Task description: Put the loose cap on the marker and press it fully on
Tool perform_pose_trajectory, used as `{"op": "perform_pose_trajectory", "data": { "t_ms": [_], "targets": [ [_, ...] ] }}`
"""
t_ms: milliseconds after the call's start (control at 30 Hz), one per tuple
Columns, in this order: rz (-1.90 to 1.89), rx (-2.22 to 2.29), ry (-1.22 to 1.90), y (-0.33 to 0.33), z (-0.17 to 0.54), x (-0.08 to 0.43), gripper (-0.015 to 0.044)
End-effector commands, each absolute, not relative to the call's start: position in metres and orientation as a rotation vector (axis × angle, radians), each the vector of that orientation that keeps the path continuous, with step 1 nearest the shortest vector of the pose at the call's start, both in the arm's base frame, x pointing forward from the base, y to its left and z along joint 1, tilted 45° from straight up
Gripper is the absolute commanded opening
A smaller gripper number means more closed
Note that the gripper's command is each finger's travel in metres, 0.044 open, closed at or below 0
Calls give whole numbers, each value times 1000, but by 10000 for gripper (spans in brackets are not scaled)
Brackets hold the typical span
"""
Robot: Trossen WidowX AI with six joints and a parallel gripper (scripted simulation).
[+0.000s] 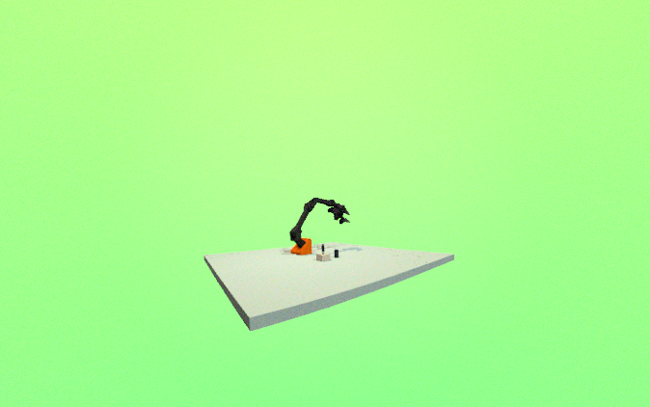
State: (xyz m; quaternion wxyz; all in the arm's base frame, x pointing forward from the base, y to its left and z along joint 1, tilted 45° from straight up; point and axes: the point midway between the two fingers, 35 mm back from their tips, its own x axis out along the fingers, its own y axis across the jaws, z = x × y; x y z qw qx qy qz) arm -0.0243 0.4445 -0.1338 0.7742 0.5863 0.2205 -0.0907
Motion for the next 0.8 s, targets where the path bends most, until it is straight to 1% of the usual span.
{"op": "perform_pose_trajectory", "data": {
  "t_ms": [0, 67, 167, 367, 567, 767],
  "targets": [
    [-201, 1280, 474, 444, -133, -23, 374],
    [-248, 1370, 448, 440, -125, -9, 321],
    [-391, 1621, 381, 436, -115, 19, 244],
    [-668, 2138, 139, 421, -94, 76, 244],
    [-904, 2682, -310, 393, -71, 134, 244],
    [-980, 2988, -709, 370, -57, 167, 244]
  ]
}}
